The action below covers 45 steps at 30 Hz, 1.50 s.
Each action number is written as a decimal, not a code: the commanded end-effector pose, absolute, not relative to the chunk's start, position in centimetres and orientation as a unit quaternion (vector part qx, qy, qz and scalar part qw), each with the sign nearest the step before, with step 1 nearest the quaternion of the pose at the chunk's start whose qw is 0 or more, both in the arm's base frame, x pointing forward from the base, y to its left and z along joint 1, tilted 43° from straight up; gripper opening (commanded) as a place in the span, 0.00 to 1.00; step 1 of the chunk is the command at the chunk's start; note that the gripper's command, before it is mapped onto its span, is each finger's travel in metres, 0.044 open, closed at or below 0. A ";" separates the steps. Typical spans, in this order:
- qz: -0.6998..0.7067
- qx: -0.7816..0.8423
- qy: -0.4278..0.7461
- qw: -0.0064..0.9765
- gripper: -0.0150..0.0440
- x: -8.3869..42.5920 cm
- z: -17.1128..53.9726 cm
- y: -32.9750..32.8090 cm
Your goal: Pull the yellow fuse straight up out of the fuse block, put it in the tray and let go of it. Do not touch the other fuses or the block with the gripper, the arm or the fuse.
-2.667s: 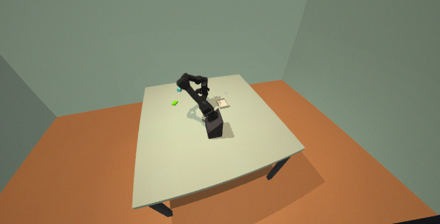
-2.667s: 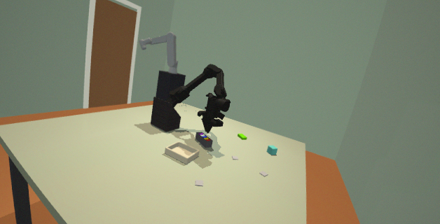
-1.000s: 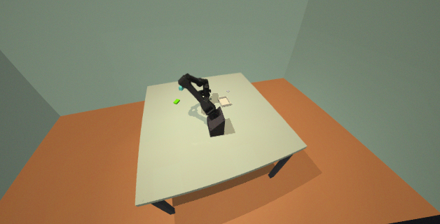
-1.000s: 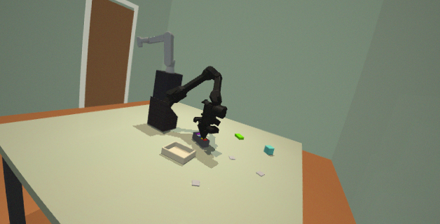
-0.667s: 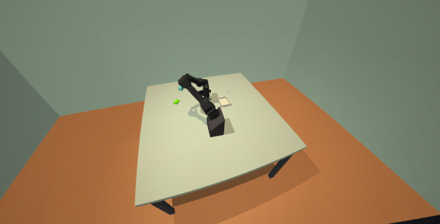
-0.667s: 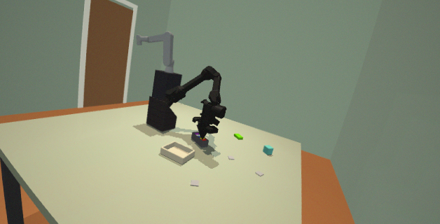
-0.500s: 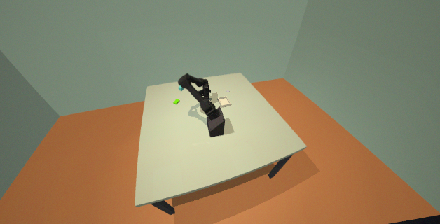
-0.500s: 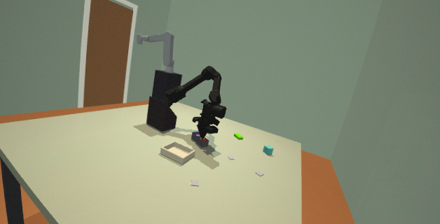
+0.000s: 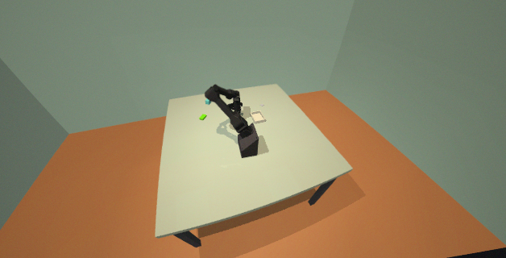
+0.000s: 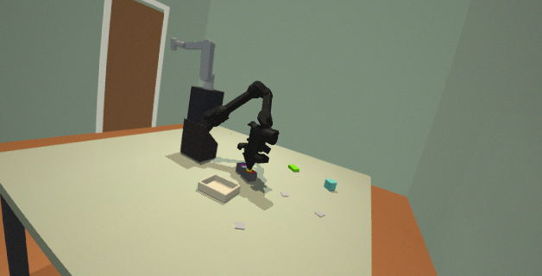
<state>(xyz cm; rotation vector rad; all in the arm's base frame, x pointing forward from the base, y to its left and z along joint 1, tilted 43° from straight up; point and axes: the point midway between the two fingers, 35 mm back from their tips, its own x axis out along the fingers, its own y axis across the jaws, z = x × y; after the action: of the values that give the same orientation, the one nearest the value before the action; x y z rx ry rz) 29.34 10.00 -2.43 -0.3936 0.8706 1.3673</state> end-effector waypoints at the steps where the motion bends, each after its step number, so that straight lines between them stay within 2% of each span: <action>1: 0.607 -0.176 0.386 0.672 0.25 29.4 -2.2 9.8; 45: 0.606 -0.175 0.386 0.673 0.25 29.5 -0.7 8.3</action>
<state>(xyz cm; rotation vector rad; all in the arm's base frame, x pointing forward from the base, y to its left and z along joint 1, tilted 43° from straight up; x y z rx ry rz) 29.46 8.53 -0.79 -0.3890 0.8686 1.3665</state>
